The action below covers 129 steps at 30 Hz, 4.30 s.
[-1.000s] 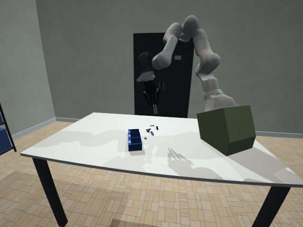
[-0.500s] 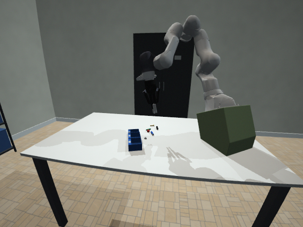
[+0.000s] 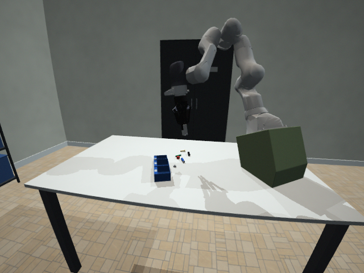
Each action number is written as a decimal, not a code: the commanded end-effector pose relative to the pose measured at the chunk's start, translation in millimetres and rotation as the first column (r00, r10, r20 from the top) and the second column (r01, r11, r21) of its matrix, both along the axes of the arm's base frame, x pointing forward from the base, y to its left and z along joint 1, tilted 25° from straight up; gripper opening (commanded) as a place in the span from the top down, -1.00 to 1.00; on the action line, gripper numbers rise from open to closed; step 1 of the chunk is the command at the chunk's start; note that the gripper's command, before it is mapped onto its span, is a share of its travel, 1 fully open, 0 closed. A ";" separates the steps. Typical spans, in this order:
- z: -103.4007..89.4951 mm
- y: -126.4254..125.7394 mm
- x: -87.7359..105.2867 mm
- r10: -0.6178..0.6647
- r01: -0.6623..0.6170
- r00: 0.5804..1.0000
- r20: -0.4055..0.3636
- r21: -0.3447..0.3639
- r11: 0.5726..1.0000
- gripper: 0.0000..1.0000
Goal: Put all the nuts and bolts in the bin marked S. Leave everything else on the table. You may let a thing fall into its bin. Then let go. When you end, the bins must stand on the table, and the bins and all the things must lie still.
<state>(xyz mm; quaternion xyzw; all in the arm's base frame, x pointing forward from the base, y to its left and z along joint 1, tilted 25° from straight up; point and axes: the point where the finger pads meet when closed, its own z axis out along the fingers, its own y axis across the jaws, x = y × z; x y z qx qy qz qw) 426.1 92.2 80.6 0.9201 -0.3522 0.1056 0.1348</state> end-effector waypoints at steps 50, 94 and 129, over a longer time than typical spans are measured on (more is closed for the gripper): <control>18.5 -18.3 17.0 0.705 -0.729 0.682 -0.195 -0.104 0.677 0.89; -81.1 24.4 160.8 0.882 -0.952 0.292 -0.370 -0.022 0.306 0.89; -134.8 3.6 175.5 0.882 -0.952 0.292 -0.370 -0.022 0.306 0.89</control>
